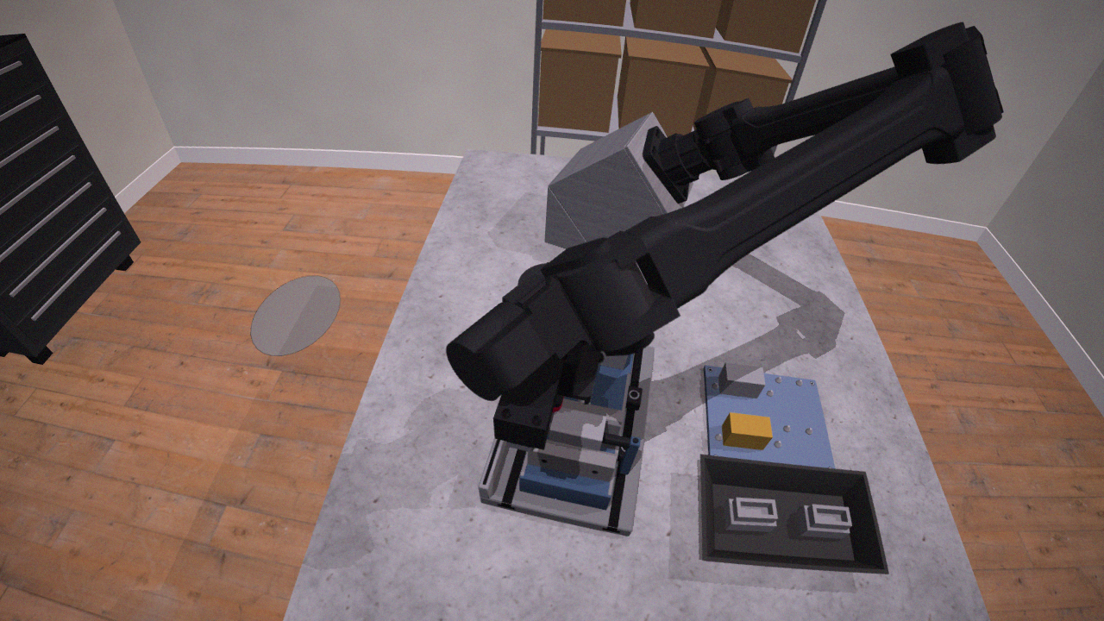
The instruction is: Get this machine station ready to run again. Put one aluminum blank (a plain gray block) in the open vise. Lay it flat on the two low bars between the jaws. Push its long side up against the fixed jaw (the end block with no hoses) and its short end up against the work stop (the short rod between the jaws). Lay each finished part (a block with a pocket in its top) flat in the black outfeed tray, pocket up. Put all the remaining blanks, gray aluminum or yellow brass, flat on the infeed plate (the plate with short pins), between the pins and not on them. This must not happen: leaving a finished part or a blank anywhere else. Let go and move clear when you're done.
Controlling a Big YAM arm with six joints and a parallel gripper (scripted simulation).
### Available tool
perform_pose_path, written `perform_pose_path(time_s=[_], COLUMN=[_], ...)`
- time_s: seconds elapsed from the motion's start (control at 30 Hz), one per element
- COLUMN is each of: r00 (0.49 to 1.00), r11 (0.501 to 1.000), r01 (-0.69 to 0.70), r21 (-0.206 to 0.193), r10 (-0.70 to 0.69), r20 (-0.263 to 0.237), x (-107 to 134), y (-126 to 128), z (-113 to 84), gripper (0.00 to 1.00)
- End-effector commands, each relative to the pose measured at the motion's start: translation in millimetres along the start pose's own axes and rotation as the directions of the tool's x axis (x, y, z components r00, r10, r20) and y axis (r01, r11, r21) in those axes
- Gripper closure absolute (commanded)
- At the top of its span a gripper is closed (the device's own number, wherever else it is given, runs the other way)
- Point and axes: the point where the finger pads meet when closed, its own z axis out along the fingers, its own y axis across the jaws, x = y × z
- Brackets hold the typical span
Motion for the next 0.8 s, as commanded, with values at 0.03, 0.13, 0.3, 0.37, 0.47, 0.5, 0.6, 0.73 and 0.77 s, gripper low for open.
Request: perform_pose_path(time_s=[0.03, 0.13, 0.3, 0.37, 0.47, 0.5, 0.6, 0.73, 0.77], r00=[0.999, 0.999, 0.999, 0.999, 0.999, 0.999, 0.999, 0.999, 0.999], r11=[0.999, 0.999, 0.999, 0.999, 0.999, 0.999, 0.999, 0.999, 0.999], r01=[0.036, 0.035, 0.036, 0.036, 0.036, 0.036, 0.036, 0.037, 0.037], r21=[0.005, 0.005, 0.006, 0.006, 0.006, 0.006, 0.006, 0.007, 0.007], r10=[-0.036, -0.036, -0.036, -0.036, -0.036, -0.036, -0.037, -0.037, -0.037], r20=[0.009, 0.009, 0.009, 0.01, 0.011, 0.011, 0.011, 0.011, 0.012], x=[-14.5, -14.8, -16.0, -17.0, -18.4, -18.7, -19.3, -19.8, -19.9], y=[11.7, 11.7, 11.7, 11.7, 11.7, 11.6, 11.6, 11.5, 11.5], z=[-0.6, -0.6, -0.8, -1.1, -1.5, -1.5, -1.7, -1.8, -1.8], gripper=[1.0, 1.0, 1.0, 1.0, 1.0, 1.0, 1.0, 1.0, 1.0])
